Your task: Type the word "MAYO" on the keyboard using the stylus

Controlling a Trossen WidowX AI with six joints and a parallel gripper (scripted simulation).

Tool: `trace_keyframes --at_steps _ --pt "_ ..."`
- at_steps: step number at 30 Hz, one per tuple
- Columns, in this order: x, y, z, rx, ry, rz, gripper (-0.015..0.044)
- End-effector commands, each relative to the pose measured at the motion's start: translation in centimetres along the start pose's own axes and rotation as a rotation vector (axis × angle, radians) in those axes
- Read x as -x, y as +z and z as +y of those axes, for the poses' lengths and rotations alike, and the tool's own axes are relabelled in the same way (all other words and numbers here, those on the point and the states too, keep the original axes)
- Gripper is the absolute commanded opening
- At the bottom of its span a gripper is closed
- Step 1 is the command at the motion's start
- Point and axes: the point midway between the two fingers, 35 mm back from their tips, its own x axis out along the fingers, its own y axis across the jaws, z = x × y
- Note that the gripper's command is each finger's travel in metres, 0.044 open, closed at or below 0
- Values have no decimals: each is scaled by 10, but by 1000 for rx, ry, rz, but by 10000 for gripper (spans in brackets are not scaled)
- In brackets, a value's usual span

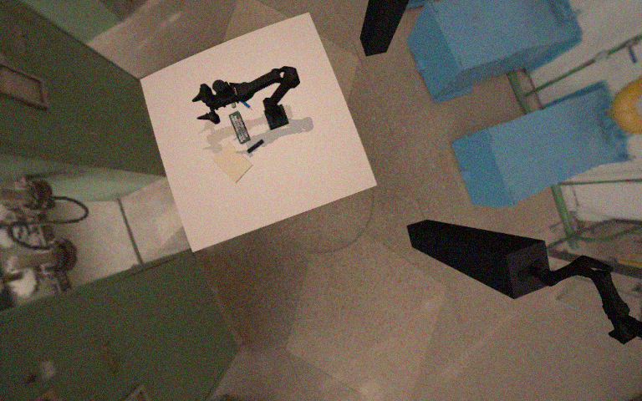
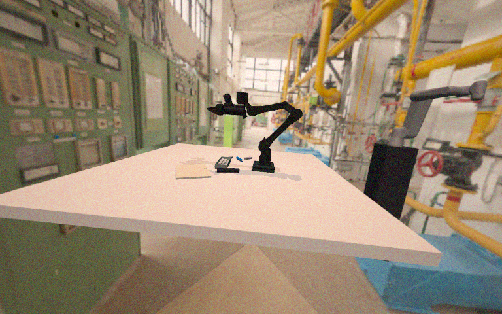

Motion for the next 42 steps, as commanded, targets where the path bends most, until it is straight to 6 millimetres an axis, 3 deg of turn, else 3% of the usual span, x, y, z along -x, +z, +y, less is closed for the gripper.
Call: trace_keyframes --at_steps 1,3,6,10,17,20,23,35,42 --pt "-1 -2 1 -1 3 12 414" --pt "-9 -22 7 -11 22 107 361" --pt "-20 -68 22 -28 64 327 283" --pt "-19 -129 41 -38 110 633 178" --pt "23 -219 70 -11 151 1193 0" --pt "52 -246 77 22 147 1441 0" --pt "66 -254 79 41 140 1548 0" --pt "65 -255 77 41 140 1548 0" --pt "58 -258 13 46 134 1548 0"
